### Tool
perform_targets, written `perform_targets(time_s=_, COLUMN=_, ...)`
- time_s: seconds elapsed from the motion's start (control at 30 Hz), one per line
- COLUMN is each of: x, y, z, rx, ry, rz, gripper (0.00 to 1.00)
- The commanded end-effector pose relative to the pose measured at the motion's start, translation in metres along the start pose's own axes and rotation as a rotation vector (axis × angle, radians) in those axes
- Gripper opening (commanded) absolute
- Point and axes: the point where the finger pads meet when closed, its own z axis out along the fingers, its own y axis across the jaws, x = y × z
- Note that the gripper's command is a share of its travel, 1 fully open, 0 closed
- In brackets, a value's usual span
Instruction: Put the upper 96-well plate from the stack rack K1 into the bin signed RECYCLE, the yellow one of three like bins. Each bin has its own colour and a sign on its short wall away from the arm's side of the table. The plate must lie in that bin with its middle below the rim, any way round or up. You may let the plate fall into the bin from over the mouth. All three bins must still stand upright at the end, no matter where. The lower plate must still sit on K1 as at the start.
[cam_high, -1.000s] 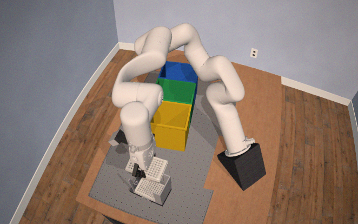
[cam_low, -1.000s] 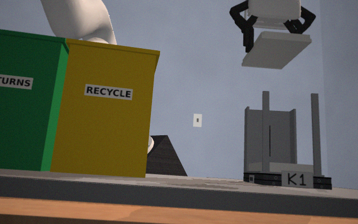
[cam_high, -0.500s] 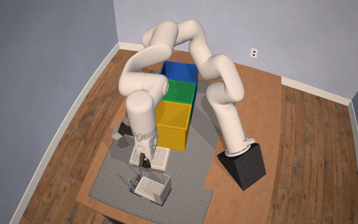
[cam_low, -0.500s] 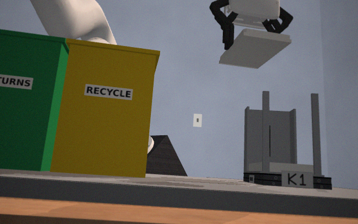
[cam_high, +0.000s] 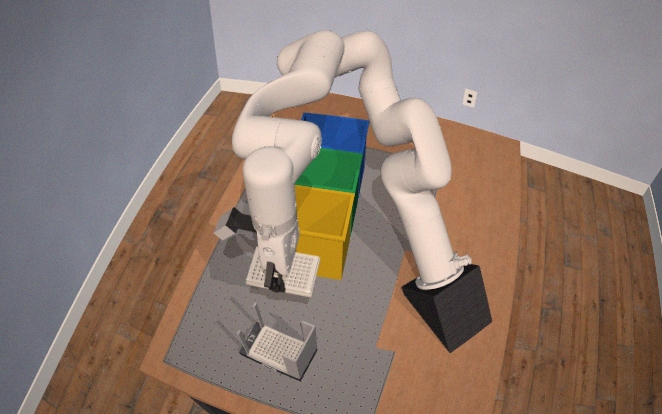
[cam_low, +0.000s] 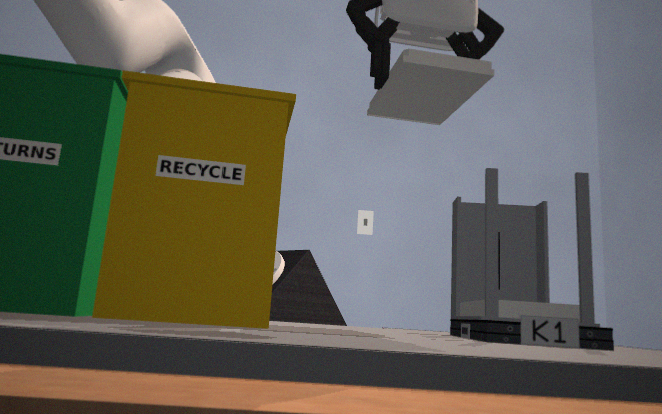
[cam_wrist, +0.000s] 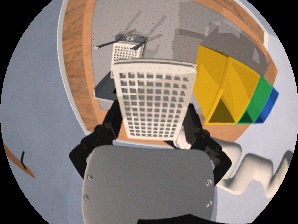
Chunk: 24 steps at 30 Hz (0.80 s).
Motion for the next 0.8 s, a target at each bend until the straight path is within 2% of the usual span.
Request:
perform_targets(time_s=0.0, x=0.0, y=0.018, z=-0.001, rx=0.006, ry=0.002, rz=-0.001, gripper=0.0)
perform_targets(time_s=0.77, x=-0.002, y=0.081, z=0.003, rx=0.005, ry=0.002, rz=0.0, gripper=0.0)
